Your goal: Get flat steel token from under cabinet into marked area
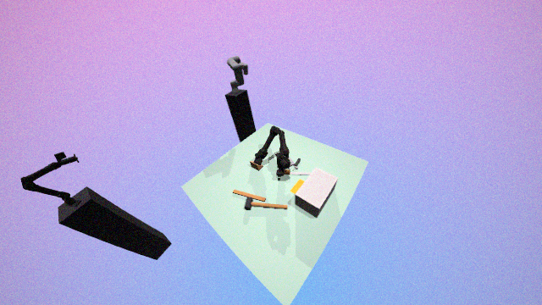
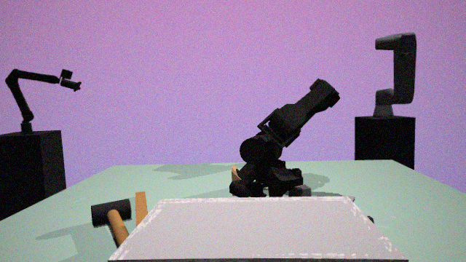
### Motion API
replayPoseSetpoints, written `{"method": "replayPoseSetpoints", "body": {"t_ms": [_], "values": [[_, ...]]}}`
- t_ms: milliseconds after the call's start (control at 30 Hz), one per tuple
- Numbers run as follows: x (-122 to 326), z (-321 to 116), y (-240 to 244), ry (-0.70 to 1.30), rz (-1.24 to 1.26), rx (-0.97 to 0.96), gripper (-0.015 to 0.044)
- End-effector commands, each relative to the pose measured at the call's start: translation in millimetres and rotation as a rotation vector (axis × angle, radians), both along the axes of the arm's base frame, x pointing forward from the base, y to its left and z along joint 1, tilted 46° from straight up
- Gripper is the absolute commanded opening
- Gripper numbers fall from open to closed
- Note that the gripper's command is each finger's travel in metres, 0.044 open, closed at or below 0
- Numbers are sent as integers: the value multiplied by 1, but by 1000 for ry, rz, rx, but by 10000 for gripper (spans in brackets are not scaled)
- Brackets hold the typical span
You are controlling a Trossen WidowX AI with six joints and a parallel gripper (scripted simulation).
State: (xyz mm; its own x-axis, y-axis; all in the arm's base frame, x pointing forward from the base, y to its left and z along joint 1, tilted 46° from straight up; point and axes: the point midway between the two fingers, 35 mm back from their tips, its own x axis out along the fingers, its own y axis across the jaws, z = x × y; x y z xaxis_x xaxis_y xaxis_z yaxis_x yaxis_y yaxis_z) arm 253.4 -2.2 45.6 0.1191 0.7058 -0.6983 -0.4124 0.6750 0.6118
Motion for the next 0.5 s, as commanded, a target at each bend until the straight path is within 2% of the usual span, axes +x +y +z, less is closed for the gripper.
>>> {"method": "replayPoseSetpoints", "body": {"t_ms": [0,467], "values": [[0,5,2,-10,2,-6,0],[-4,14,12,-10,2,-5,0]]}}
